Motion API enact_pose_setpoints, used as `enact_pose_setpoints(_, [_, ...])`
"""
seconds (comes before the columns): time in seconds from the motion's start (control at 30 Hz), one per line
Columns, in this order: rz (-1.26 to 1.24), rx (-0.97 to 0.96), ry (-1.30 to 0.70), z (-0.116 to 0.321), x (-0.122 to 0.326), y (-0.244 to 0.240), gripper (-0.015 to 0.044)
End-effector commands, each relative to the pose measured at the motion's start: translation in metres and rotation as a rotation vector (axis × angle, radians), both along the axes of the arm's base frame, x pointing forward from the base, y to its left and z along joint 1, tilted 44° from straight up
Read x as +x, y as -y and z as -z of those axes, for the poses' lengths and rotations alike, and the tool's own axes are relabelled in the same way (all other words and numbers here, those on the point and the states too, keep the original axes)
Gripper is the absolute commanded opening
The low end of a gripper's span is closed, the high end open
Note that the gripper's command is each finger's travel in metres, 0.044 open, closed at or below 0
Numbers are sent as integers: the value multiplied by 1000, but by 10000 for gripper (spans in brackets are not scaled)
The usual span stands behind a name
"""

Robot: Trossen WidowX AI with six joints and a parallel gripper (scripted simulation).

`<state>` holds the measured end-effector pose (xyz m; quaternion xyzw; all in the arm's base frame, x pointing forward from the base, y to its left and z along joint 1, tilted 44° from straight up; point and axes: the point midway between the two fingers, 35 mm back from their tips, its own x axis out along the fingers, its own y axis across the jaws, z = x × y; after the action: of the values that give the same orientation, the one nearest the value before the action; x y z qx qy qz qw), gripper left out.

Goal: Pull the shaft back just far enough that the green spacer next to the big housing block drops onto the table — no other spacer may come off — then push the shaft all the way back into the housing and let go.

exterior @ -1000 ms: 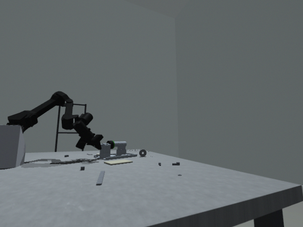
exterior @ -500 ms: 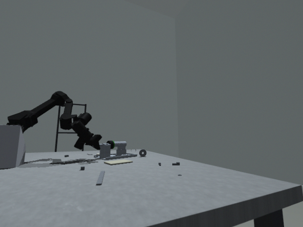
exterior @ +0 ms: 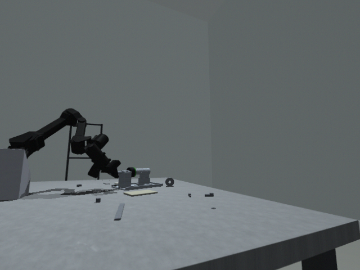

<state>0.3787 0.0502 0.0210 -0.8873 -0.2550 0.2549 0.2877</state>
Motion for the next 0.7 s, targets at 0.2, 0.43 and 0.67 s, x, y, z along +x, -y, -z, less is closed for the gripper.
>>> enact_pose_setpoints(0.2, [-2,-2,1,1,-2,0,0])
enact_pose_setpoints(0.43, [-2,-2,1,1,-3,0,0])
enact_pose_setpoints(0.67, [-2,-2,1,1,-3,0,0])
